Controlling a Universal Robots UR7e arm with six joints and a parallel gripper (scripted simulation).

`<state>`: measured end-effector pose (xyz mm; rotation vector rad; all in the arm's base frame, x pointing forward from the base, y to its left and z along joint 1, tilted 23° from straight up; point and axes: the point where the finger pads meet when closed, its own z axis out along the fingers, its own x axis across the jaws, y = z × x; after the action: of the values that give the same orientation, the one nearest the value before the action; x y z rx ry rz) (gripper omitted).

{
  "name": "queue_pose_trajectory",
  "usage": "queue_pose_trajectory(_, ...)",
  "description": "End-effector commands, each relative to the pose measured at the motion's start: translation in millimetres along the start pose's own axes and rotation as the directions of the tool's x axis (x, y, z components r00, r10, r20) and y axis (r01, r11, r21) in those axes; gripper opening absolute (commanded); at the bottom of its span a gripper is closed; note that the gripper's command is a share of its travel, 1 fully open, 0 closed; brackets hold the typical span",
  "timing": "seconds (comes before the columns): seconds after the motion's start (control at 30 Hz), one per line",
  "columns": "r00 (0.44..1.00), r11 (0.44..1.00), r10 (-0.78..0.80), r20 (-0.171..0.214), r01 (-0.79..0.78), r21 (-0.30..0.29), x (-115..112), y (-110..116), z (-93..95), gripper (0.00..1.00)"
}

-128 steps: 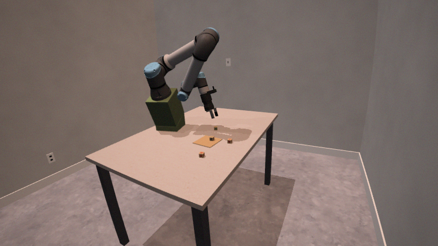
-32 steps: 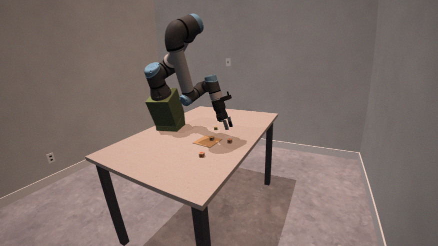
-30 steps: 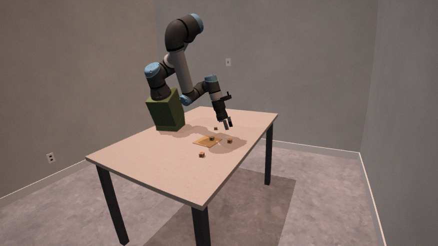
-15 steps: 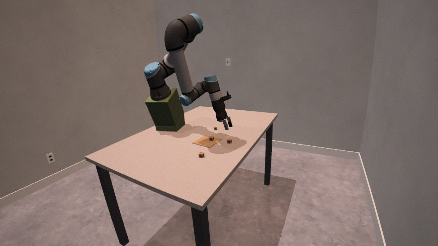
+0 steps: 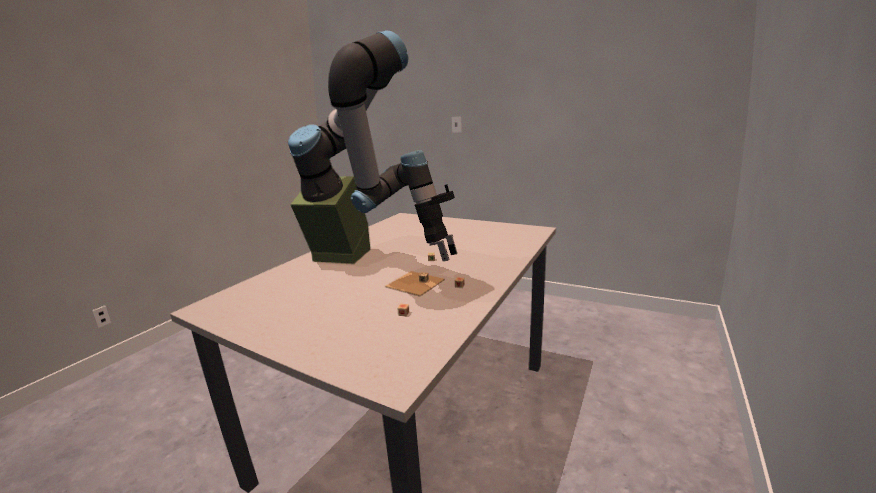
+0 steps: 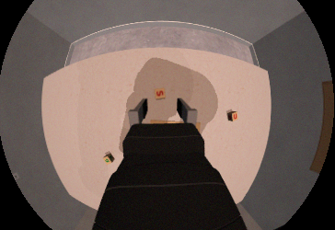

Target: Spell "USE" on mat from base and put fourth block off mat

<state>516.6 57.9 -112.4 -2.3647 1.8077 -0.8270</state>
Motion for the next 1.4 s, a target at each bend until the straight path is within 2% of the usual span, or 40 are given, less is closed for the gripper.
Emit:
queue_pose_trajectory(0.0,1.0,1.0,0.0,0.001,0.0,-0.003,5.4,44.4,-12.0,1.0)
queue_pose_trajectory(0.03,1.0,1.0,0.0,0.001,0.0,-0.003,5.4,44.4,-12.0,1.0)
queue_pose_trajectory(0.17,1.0,1.0,0.0,0.0,0.0,-0.003,9.7,76.3,-28.1,1.0)
queue_pose_trajectory(0.27,1.0,1.0,0.0,0.0,0.0,-0.002,11.0,85.4,-34.2,1.0)
queue_pose_trajectory(1.37,1.0,1.0,0.0,0.0,0.0,-0.002,11.1,86.2,-34.8,1.0)
